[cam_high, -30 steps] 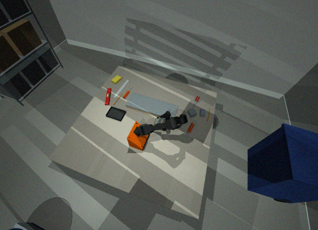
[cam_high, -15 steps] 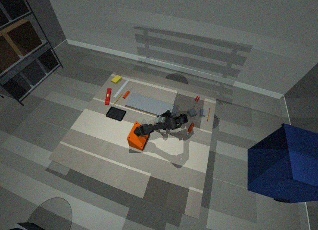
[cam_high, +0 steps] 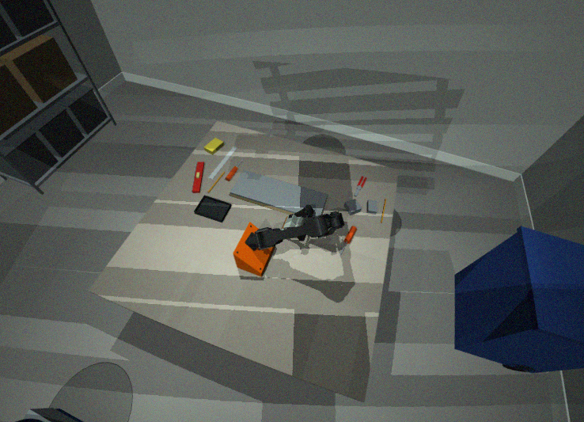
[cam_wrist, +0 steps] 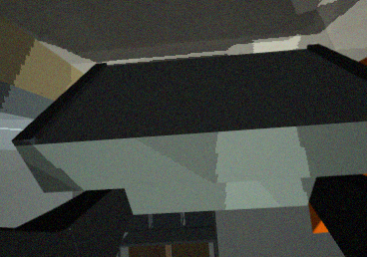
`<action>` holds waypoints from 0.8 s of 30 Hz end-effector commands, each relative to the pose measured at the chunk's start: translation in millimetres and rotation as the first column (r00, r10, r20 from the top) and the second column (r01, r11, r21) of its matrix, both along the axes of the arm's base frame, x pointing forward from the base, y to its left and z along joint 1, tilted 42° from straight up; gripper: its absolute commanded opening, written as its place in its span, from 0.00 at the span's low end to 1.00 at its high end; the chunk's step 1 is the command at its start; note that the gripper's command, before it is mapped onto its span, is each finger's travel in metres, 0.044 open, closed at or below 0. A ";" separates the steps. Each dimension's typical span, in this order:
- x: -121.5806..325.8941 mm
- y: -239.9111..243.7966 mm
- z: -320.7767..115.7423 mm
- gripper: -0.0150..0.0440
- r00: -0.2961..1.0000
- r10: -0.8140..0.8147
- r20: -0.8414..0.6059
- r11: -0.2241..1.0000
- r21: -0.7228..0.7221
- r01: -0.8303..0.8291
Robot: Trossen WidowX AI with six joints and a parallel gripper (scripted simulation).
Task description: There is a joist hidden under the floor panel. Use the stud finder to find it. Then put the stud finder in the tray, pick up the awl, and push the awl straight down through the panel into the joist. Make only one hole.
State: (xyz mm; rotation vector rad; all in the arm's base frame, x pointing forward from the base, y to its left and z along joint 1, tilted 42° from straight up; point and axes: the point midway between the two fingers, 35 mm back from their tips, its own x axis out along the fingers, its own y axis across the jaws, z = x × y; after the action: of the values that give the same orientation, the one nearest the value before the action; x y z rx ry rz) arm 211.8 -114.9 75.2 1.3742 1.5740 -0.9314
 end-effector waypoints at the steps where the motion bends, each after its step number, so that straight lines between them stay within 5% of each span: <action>1: 0.1 -4.2 -5.2 0.25 1.000 0.006 -0.004 1.000 0.002 -0.006; 4: 0.2 -4.4 -5.4 0.25 1.000 0.006 -0.004 1.000 0.002 -0.006; 18: 0.2 -4.4 -5.4 0.88 1.000 0.006 -0.004 1.000 0.002 -0.006; 24: 0.2 -4.4 -5.4 0.90 1.000 0.006 -0.004 1.000 0.002 -0.006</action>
State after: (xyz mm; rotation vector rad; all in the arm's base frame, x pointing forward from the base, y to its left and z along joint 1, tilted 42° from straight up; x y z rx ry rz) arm 212.1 -119.6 69.5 1.3712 1.5776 -0.9344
